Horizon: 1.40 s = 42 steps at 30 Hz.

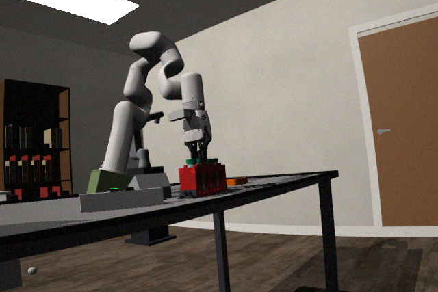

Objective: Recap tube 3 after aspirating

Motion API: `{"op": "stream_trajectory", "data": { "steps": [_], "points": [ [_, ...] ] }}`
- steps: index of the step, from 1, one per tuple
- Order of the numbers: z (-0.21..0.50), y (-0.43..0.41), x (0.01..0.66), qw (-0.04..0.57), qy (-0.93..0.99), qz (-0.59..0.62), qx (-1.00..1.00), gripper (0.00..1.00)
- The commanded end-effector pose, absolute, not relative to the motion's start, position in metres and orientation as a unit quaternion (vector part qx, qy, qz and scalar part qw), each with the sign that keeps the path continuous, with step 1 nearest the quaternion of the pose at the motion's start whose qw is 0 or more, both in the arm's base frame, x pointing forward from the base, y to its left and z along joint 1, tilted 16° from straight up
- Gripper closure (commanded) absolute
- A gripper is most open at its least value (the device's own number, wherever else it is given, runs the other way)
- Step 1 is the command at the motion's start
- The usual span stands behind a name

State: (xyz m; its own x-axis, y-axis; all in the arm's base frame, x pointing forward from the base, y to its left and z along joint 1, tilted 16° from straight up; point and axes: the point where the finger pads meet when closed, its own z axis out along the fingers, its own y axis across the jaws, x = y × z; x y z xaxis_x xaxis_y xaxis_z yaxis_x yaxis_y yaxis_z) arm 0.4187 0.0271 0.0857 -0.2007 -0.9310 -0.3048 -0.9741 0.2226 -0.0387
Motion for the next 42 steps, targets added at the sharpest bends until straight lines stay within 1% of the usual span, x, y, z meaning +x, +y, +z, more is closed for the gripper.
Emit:
{"op": "stream_trajectory", "data": {
  "steps": [1,5,13,14,24,26,28,31,42],
  "points": [
    [0.0867,0.0268,0.4201,0.112,0.841,0.088,-0.522,1.0],
    [0.0865,0.0269,0.4201,0.104,0.882,0.098,-0.449,1.0],
    [0.0865,0.0269,0.4201,0.104,0.882,0.098,-0.449,1.0],
    [0.0865,0.0269,0.4201,0.104,0.882,0.098,-0.449,0.54],
    [0.0865,0.0269,0.4201,0.104,0.882,0.098,-0.449,0.54],
    [0.087,0.0267,0.42,0.112,0.842,0.089,-0.52,0.54],
    [0.087,0.0267,0.42,0.112,0.842,0.089,-0.52,0.54],
    [0.0871,0.0268,0.42,0.122,0.77,0.074,-0.621,0.54],
    [0.087,0.0267,0.4201,0.136,0.565,0.036,-0.813,0.54]
  ]
}}
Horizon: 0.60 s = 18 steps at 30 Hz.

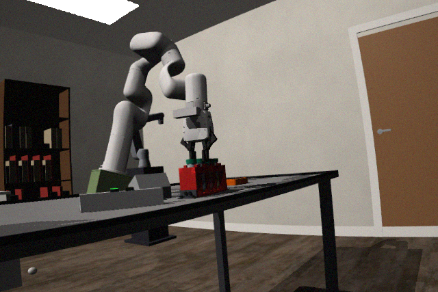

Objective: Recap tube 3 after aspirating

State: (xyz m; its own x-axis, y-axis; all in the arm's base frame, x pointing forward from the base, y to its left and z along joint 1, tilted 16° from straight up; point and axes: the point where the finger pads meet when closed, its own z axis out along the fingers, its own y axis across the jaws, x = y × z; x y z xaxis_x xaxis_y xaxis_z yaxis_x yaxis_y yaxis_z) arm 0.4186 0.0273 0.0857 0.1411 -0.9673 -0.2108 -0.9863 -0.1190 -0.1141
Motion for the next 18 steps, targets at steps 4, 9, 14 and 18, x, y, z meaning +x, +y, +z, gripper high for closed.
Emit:
{"op": "stream_trajectory", "data": {
  "steps": [4,9,14,18],
  "points": [
    [0.087,0.0267,0.4201,0.14,0.5,0.026,-0.855,0.54],
    [0.087,0.0268,0.4201,0.141,0.379,0.006,-0.915,0.54],
    [0.0871,0.0268,0.42,0.142,0.307,-0.004,-0.941,0.54],
    [0.087,0.0268,0.4201,0.142,0.307,-0.004,-0.941,0.54]
  ]
}}
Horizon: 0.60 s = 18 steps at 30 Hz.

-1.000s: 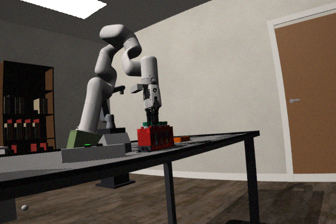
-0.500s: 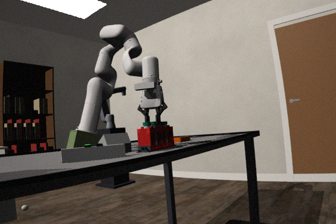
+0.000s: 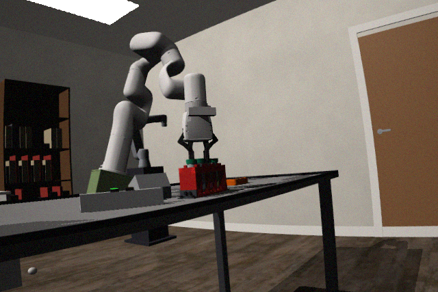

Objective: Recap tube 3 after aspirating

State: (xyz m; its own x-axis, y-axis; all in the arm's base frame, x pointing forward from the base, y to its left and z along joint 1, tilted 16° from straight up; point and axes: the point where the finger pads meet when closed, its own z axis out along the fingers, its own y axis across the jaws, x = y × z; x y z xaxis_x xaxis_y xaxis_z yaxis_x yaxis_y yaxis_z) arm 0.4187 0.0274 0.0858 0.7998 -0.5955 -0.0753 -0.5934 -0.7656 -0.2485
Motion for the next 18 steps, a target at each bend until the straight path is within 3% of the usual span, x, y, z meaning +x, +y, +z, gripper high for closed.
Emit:
{"op": "stream_trajectory", "data": {
  "steps": [1,3,4,18],
  "points": [
    [0.087,0.0268,0.4201,0.142,0.307,-0.004,-0.941,0.54],
    [0.0871,0.0268,0.42,0.142,0.307,-0.004,-0.941,0.54],
    [0.0871,0.0268,0.4201,0.142,0.307,-0.004,-0.941,1.0],
    [0.087,0.0268,0.4201,0.143,0.33,-0.001,-0.933,1.0]
  ]
}}
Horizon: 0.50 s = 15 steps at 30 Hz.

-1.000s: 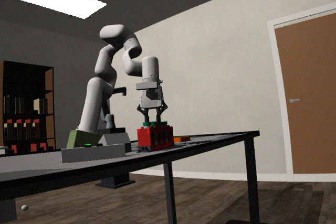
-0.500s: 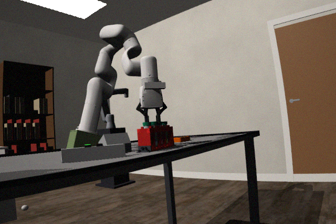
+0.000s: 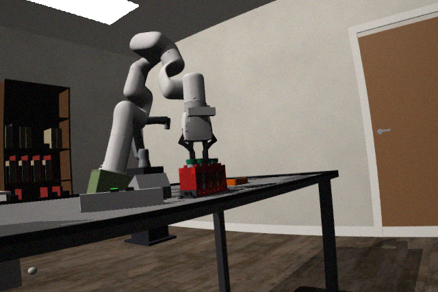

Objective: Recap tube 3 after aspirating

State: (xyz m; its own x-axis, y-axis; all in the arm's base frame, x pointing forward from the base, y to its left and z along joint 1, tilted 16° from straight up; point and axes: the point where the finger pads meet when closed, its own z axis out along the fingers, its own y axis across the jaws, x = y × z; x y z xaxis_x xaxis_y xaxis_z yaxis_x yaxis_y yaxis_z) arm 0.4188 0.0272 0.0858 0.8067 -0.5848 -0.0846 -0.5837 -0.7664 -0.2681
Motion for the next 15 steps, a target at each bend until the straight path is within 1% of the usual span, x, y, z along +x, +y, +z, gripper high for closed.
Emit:
{"op": "stream_trajectory", "data": {
  "steps": [1,15],
  "points": [
    [0.087,0.0268,0.4201,0.143,0.33,-0.001,-0.933,1.0],
    [0.0864,0.027,0.4201,0.134,0.63,0.048,-0.763,1.0]
  ]
}}
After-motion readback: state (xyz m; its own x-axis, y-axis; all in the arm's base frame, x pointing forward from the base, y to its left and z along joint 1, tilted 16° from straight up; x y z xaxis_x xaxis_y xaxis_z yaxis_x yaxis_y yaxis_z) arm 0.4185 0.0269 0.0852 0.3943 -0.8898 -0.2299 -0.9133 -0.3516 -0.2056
